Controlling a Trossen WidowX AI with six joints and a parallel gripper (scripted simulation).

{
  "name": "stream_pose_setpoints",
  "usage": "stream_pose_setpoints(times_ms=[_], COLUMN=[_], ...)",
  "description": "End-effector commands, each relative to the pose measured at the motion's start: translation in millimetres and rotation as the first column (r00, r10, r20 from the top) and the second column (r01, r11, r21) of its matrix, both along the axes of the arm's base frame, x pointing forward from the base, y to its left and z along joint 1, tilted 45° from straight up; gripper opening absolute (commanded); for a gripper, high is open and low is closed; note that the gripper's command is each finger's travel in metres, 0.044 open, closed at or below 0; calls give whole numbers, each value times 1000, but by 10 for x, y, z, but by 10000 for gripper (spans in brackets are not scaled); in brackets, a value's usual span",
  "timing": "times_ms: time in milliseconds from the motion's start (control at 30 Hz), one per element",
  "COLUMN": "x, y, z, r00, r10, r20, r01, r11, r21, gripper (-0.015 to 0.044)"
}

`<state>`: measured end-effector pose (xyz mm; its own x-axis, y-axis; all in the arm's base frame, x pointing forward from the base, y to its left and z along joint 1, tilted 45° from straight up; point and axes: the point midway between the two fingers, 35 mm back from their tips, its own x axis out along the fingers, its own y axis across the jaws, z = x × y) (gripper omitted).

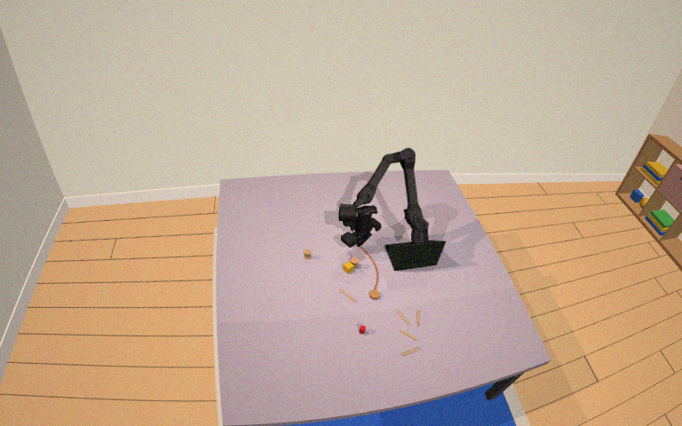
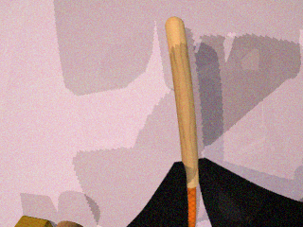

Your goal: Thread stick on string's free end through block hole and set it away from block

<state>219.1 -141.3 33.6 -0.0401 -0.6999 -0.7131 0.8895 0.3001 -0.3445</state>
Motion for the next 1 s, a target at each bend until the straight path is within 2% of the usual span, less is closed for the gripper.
stream_pose_setpoints(times_ms=[0,967], x=[25,31], y=[37,298], z=[48,315], r00=[1000,1000], r10=[-1,-1], r20=[7,6], r01=[1,1], r11=[1000,1000], r21=[-1,-1], gripper=[0,0])
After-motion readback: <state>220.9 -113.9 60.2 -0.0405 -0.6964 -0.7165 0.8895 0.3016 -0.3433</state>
